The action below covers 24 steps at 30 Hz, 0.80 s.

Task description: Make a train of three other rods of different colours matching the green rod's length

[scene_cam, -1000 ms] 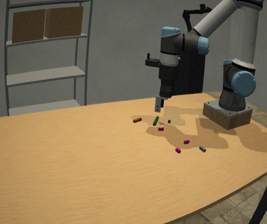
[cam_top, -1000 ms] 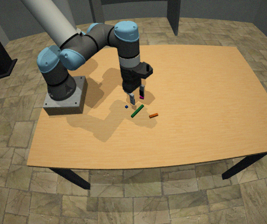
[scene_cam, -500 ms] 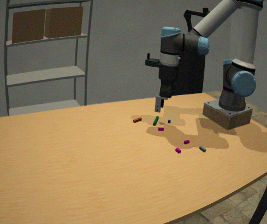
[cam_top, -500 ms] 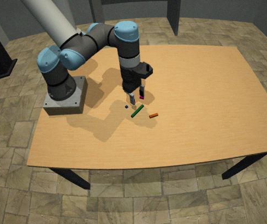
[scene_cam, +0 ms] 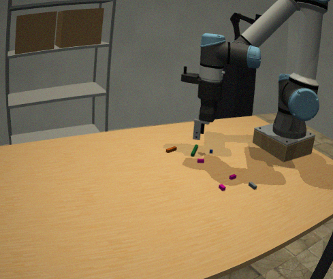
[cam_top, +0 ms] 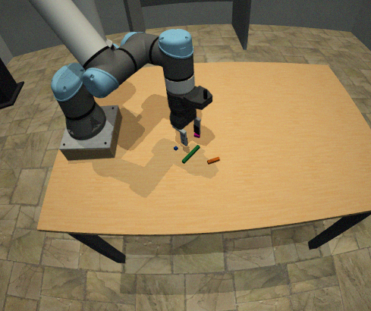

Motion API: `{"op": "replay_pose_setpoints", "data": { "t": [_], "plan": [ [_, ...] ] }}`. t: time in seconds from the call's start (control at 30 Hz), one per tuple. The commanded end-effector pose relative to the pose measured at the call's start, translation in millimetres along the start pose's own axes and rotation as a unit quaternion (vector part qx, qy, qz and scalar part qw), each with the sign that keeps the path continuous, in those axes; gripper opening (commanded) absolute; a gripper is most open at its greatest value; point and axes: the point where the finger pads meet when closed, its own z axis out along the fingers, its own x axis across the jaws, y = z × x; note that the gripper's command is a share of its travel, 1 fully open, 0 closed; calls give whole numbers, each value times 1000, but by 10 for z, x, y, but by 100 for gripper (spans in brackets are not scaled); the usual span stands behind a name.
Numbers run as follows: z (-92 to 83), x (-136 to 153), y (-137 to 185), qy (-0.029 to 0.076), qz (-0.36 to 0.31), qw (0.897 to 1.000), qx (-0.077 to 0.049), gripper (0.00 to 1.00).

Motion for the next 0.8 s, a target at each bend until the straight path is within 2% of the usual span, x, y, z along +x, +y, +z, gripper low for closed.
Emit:
{"op": "replay_pose_setpoints", "data": {
  "t": [0.0, 0.57, 0.77],
  "plan": [
    [-3, -1, -4, 0, 0, 1000, 1, 100],
    [-3, -1, -5, 0, 1, 1000, 1, 100],
    [-7, 2, -60, 0, 35, 999, 1, 100]
  ]
}}
